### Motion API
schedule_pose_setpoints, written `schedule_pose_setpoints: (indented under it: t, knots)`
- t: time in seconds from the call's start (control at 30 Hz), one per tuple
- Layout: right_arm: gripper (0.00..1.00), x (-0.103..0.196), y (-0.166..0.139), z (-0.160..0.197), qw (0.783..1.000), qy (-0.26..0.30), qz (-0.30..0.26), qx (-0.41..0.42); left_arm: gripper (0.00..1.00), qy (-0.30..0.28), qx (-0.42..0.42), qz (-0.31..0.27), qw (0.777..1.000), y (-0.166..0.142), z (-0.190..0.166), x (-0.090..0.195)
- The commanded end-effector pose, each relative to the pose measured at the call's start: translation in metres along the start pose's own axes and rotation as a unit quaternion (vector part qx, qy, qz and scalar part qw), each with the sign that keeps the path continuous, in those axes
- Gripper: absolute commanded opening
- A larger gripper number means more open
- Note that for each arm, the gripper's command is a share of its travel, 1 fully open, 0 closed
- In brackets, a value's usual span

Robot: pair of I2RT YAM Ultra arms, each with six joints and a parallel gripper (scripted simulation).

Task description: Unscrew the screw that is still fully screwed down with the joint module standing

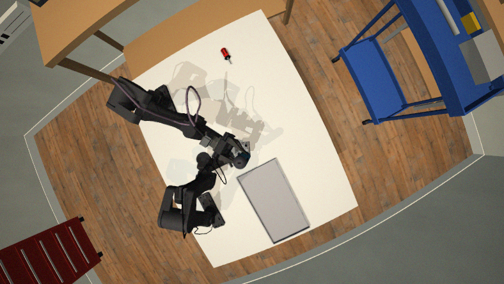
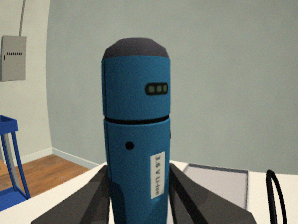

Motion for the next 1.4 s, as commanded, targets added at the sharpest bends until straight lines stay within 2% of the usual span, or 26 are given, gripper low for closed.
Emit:
schedule_pose_setpoints:
  t: [0.0,1.37]
  knots:
    - [0.59,0.0,0.004,0.002,1.0,0.001,-0.006,-0.01,0.42,0.0,0.0,-0.089,0.996,0.048,-0.002,-0.013]
    - [0.59,0.0,0.004,0.002,1.0,0.001,-0.006,-0.01,0.42,0.0,-0.001,-0.083,0.997,0.065,-0.005,-0.013]
Point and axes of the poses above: on each arm, the point where the finger pads meet when closed, its own x axis back along the fingers, its own z axis across the jaws, y = z × x, the point moved 9 cm from there along x, back along the fingers, and after that the axes turned 1 degree about -x, right-handed, at the moved point
